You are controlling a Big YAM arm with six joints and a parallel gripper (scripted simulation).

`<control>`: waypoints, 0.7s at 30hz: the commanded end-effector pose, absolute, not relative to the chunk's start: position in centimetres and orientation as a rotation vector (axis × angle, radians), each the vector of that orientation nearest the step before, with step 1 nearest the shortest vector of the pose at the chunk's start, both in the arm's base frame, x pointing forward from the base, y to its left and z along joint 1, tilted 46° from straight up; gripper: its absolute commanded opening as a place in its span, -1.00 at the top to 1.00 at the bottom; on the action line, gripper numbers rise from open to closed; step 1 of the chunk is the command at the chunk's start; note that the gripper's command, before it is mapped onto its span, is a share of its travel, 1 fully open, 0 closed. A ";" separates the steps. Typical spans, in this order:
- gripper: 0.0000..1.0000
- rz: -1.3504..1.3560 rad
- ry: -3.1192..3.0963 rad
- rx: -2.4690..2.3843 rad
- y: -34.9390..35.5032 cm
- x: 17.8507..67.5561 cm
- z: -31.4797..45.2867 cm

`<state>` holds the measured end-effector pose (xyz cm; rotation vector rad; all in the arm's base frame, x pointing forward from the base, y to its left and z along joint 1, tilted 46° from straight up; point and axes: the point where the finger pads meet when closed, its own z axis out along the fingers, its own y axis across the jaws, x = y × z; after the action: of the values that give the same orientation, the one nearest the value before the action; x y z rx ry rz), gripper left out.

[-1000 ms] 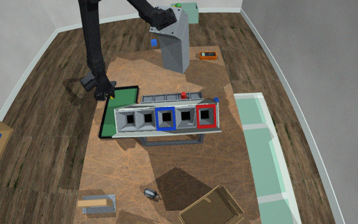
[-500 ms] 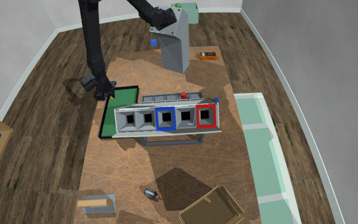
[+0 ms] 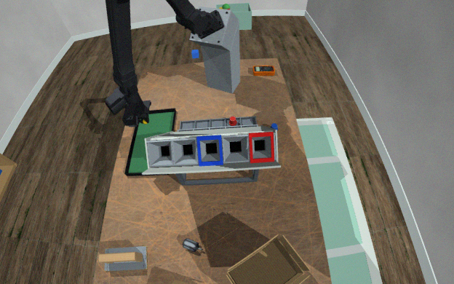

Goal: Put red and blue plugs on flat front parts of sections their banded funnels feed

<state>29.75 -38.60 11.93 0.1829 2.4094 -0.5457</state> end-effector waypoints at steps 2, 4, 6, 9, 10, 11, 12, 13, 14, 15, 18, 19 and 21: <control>1.00 -0.534 2.400 0.191 -36.6 30.1 12.9; 1.00 -0.534 2.400 0.192 -36.1 30.1 13.0; 1.00 -0.534 2.400 0.192 -34.9 30.2 13.4; 1.00 -0.534 2.400 0.192 -32.9 30.3 13.9; 1.00 -0.534 2.400 0.192 -32.1 30.3 14.1; 1.00 -0.534 2.400 0.192 -31.3 30.4 14.4; 1.00 -0.534 2.400 0.193 -30.5 30.4 14.6; 1.00 -0.534 2.400 0.193 -29.7 30.4 14.8; 1.00 -0.534 2.400 0.193 -28.8 30.5 15.1; 1.00 -0.534 2.400 0.193 -27.9 30.5 15.3; 1.00 -0.534 2.400 0.193 -25.1 30.7 16.2; 1.00 -0.534 2.400 0.193 -25.1 30.7 16.2; 1.00 -0.534 2.400 0.194 -24.2 30.7 16.4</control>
<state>30.93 -25.61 16.34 0.1372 2.3949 -0.5668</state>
